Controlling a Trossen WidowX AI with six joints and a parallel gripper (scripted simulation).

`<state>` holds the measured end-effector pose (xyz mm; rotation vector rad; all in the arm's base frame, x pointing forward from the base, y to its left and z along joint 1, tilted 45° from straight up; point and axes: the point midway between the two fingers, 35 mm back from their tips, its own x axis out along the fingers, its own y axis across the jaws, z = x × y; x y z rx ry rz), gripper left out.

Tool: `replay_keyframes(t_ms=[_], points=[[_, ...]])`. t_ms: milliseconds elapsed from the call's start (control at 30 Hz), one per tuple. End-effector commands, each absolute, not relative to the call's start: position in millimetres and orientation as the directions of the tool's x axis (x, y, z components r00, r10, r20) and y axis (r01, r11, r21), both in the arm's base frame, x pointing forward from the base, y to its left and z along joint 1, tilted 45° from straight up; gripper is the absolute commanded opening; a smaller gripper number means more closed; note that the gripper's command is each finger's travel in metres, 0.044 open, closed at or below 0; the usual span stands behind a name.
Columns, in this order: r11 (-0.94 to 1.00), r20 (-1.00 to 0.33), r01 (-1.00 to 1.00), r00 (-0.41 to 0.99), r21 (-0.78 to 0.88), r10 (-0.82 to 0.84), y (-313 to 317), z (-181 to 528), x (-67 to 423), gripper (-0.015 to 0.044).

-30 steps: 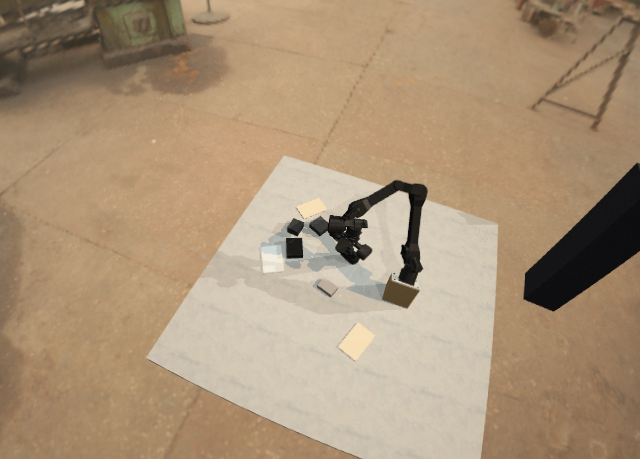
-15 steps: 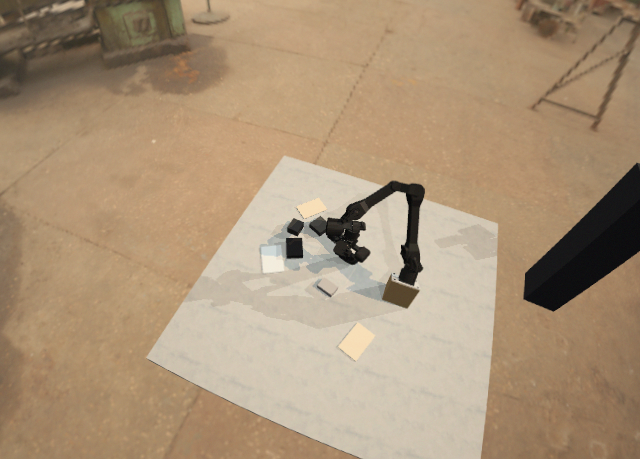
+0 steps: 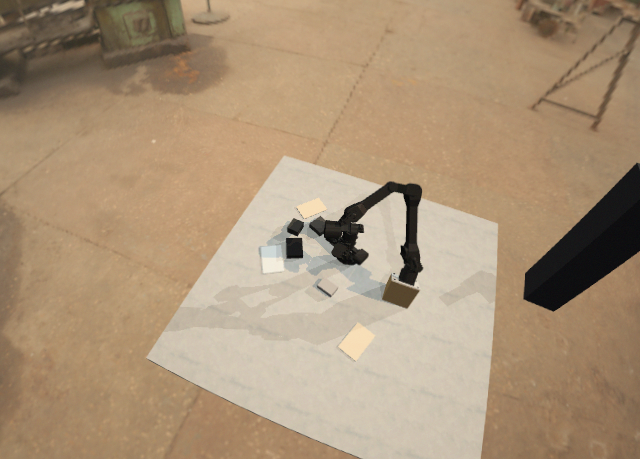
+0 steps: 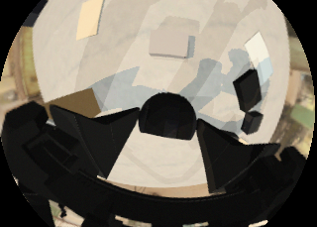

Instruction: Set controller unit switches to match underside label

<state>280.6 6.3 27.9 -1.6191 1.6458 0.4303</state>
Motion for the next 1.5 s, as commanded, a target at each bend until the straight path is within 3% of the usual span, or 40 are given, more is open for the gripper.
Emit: replay_keyframes(t_ms=[0, 1467], points=[[0.150, -0.710, -0.953, 0.087, -0.265, -0.699, 1.7, 22.1, 280.0, 0.0338], [0.150, -0.710, -0.952, 0.088, -0.265, -0.699, 6.1, -9.9, 289.5, 0.0338]])
